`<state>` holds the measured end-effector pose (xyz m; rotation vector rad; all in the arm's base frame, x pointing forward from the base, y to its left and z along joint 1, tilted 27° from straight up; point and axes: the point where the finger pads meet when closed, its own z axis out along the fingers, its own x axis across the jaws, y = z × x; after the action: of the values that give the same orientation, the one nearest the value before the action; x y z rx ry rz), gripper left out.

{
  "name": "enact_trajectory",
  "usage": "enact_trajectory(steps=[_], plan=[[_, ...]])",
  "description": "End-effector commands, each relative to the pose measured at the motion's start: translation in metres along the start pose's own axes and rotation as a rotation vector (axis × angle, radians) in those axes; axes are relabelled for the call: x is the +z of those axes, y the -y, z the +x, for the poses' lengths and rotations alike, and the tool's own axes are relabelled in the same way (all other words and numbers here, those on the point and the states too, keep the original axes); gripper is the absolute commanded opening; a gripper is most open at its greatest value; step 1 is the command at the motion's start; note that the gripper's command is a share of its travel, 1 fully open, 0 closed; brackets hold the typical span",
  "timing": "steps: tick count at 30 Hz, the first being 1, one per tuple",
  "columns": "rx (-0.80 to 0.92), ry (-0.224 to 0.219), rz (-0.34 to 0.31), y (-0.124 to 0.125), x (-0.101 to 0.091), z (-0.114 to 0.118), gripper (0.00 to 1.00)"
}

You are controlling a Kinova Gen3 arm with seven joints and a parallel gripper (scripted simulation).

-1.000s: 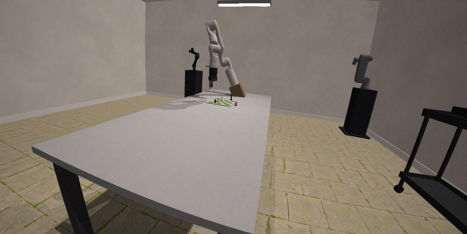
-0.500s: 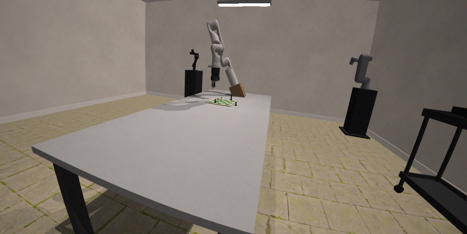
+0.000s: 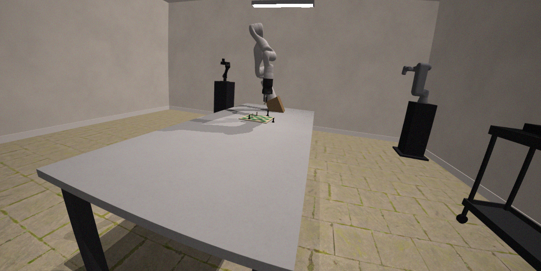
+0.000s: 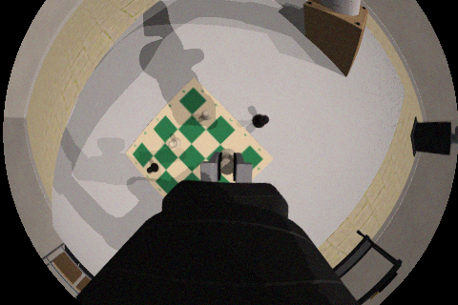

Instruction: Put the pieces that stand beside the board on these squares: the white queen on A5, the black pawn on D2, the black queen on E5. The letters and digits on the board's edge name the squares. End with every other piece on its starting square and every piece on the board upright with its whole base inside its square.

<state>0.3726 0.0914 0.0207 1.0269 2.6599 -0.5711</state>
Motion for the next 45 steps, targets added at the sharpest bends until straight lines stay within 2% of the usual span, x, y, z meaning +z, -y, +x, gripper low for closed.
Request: enact_trajectory(steps=[1, 8, 26, 31, 37, 39, 45], plan=[[-0.031, 0.015, 0.009, -0.014, 0.003, 0.03, 0.0], [-0.017, 0.017, 0.01, -0.019, 0.003, 0.041, 0.0], [-0.017, 0.017, 0.01, -0.019, 0.007, 0.041, 0.0], [-0.017, 0.017, 0.01, -0.019, 0.019, 0.041, 0.0], [-0.017, 0.017, 0.01, -0.018, 0.045, 0.041, 0.0], [-0.017, 0.017, 0.01, -0.018, 0.045, 0.041, 0.0], [-0.017, 0.017, 0.01, -0.018, 0.074, 0.04, 0.0]])
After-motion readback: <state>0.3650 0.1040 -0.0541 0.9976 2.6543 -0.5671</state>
